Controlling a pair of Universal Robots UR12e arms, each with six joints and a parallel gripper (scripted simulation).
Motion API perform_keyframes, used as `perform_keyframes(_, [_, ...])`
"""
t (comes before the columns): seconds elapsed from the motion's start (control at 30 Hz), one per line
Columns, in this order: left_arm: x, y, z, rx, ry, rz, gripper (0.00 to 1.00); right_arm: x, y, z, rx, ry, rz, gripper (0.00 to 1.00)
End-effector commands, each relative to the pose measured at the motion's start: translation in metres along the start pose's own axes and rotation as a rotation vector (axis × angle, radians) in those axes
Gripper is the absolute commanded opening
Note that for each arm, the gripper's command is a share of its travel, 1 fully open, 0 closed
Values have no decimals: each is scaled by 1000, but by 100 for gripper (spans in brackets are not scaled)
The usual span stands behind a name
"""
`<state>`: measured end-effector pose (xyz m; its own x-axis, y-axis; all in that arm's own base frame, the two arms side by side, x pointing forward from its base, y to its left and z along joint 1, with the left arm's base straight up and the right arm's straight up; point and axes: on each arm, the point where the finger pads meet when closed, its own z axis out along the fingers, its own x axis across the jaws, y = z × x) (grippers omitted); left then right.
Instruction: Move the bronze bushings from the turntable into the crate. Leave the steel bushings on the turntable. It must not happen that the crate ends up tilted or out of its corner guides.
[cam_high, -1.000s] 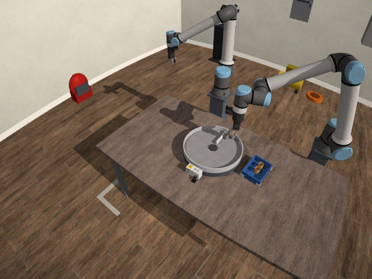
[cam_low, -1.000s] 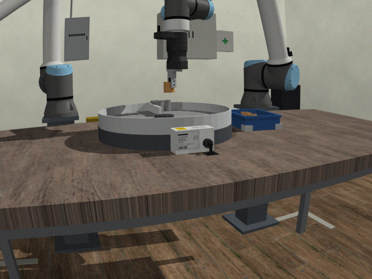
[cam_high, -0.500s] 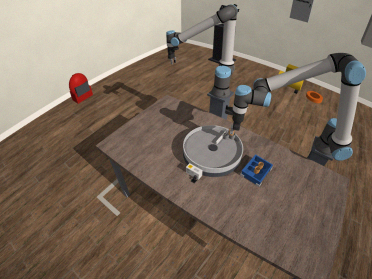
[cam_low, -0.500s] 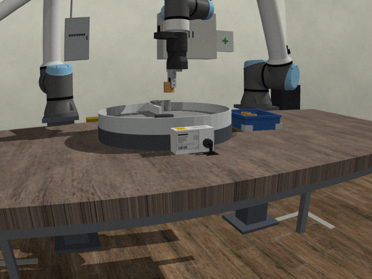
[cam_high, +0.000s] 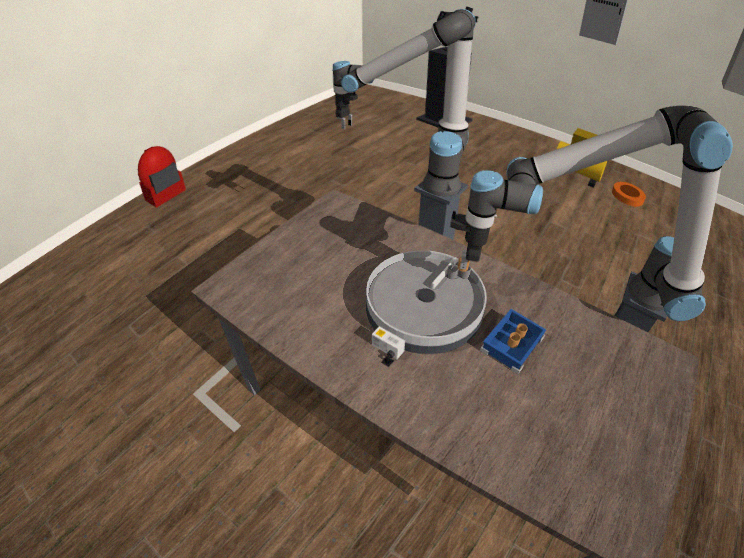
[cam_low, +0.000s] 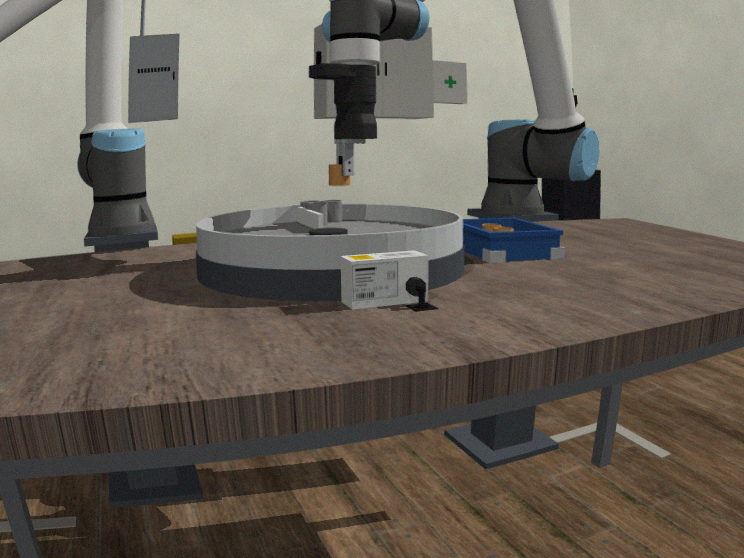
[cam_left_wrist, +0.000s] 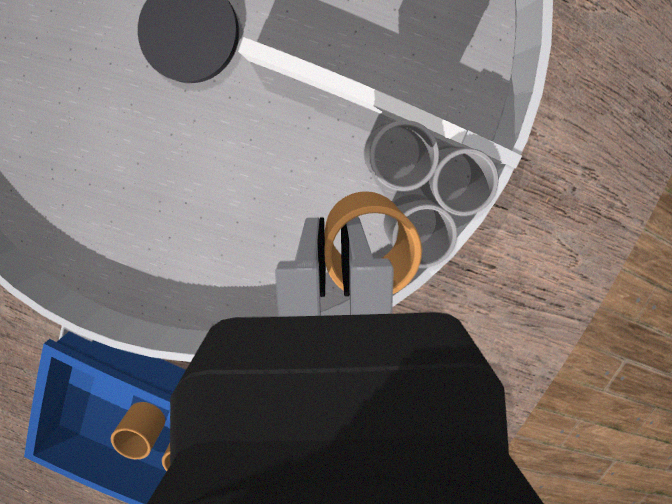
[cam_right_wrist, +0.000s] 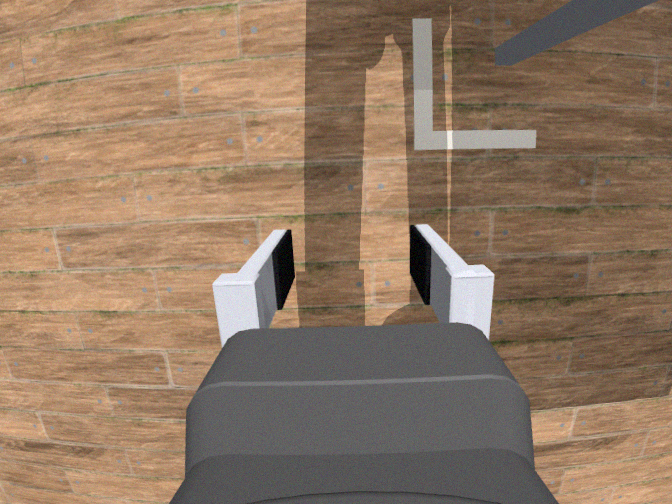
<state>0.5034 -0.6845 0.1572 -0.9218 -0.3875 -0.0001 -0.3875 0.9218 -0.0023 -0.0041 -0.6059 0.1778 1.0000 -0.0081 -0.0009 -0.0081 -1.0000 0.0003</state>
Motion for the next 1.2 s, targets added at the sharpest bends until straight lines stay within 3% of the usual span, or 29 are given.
perform_keyframes(0.0, [-23,18,-2,3,0,-3,0,-1,-2,1,0,1,0,100])
perform_keyframes(0.13, [-50,39,-2,3,0,-3,0,-1,-2,1,0,1,0,100])
perform_keyframes(0.2, [-50,39,-2,3,0,-3,0,-1,-2,1,0,1,0,100])
perform_keyframes(0.7, [-171,133,-2,3,0,-3,0,-1,-2,1,0,1,0,100])
perform_keyframes(0.77, [-171,133,-2,3,0,-3,0,-1,-2,1,0,1,0,100])
perform_keyframes(0.97, [-216,167,-2,3,0,-3,0,-1,-2,1,0,1,0,100])
perform_keyframes(1.17, [-241,186,-3,3,0,-3,0,-1,-2,1,0,1,0,100])
